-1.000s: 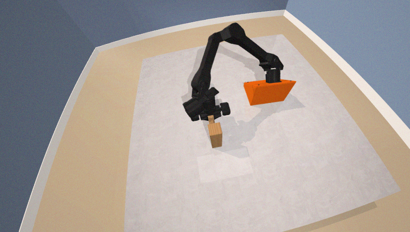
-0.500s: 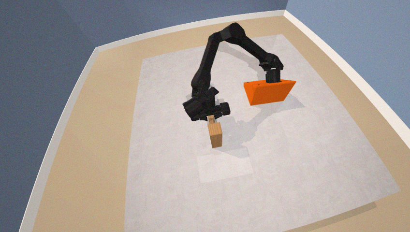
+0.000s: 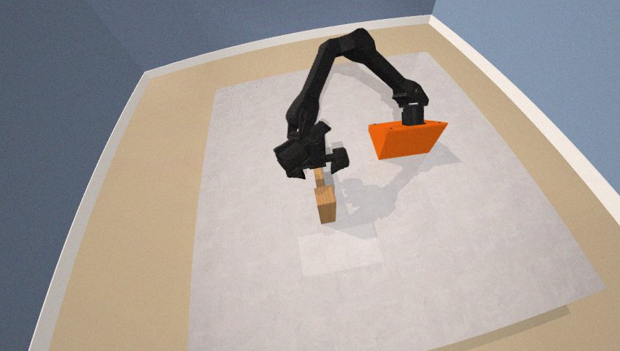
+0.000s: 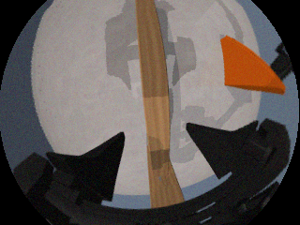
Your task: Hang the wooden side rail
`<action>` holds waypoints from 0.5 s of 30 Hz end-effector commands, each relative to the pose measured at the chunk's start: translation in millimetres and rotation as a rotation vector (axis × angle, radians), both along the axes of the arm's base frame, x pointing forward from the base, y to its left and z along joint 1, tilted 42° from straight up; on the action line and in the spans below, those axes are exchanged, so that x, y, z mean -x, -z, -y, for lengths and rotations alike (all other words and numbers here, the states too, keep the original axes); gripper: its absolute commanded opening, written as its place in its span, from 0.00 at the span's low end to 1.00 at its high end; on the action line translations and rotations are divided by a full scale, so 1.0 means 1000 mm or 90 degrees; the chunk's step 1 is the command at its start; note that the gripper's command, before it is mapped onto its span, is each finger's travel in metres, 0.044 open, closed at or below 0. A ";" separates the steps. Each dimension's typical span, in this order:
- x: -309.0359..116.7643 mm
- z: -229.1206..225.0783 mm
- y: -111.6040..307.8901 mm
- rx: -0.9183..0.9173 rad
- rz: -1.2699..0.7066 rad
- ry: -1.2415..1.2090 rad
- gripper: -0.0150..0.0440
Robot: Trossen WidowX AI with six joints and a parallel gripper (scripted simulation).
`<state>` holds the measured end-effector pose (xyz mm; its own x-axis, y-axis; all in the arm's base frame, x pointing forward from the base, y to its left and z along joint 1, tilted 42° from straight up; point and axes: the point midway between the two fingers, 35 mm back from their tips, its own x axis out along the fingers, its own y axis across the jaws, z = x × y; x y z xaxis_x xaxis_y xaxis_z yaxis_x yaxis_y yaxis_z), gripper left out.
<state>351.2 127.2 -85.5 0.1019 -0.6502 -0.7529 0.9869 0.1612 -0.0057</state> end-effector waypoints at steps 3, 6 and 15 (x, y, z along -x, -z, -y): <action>-0.002 0.005 -0.008 -0.002 0.001 0.005 1.00; -0.004 0.017 -0.019 -0.002 0.001 0.005 1.00; -0.005 0.020 -0.020 -0.003 0.004 0.013 1.00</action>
<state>356.8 106.3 -64.9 0.0929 -0.6489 -0.7552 0.9901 0.1403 0.0012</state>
